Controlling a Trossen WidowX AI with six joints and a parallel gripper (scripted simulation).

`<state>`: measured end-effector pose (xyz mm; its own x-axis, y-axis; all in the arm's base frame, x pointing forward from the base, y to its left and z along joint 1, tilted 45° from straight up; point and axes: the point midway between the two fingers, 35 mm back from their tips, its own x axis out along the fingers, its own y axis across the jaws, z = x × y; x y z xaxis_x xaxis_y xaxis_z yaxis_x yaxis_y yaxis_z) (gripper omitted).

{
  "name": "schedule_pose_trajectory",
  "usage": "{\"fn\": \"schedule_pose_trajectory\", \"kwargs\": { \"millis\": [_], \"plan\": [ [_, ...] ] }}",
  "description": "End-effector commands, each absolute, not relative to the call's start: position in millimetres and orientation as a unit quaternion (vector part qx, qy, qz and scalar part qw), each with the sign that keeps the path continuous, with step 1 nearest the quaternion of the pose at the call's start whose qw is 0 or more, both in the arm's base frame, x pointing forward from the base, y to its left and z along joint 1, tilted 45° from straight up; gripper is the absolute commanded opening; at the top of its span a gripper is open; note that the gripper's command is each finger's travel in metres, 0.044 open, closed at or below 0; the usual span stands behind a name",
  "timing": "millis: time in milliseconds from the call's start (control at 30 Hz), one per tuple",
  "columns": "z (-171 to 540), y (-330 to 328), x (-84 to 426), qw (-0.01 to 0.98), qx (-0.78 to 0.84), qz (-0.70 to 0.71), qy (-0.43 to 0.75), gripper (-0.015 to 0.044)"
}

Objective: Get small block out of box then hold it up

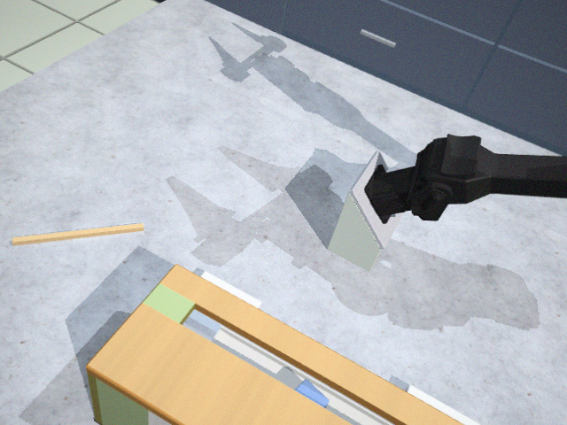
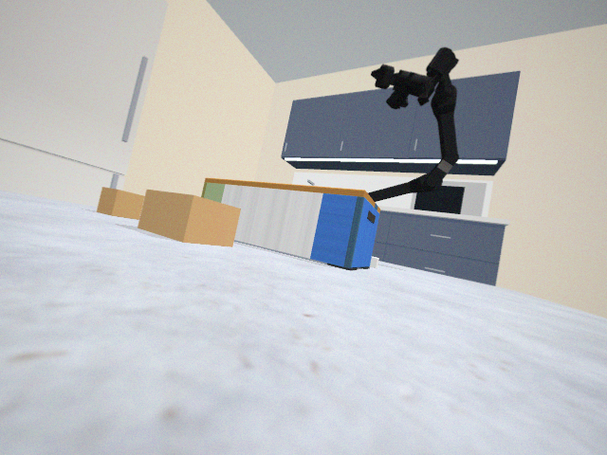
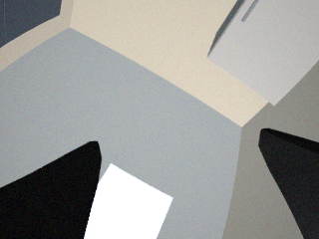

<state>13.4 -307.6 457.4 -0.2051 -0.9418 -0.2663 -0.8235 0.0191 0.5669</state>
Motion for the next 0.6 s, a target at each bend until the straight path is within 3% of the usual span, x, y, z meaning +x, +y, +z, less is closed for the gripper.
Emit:
{"fn": "schedule_pose_trajectory", "kwargs": {
  "millis": [0, 100, 300, 567],
  "plan": [
    [455.7, -308.6, 15.1, 0.097, 0.625, -0.327, -0.702, 0.0400],
    [431.1, -321.2, 39.2, 0.160, 0.645, -0.426, -0.613, 0.0400],
    [364.9, -336.1, 102.0, 0.337, 0.652, -0.597, -0.323, 0.0400],
    [304.7, -331.8, 149.9, 0.494, 0.596, -0.632, -0.023, 0.0400]
  ]
}}
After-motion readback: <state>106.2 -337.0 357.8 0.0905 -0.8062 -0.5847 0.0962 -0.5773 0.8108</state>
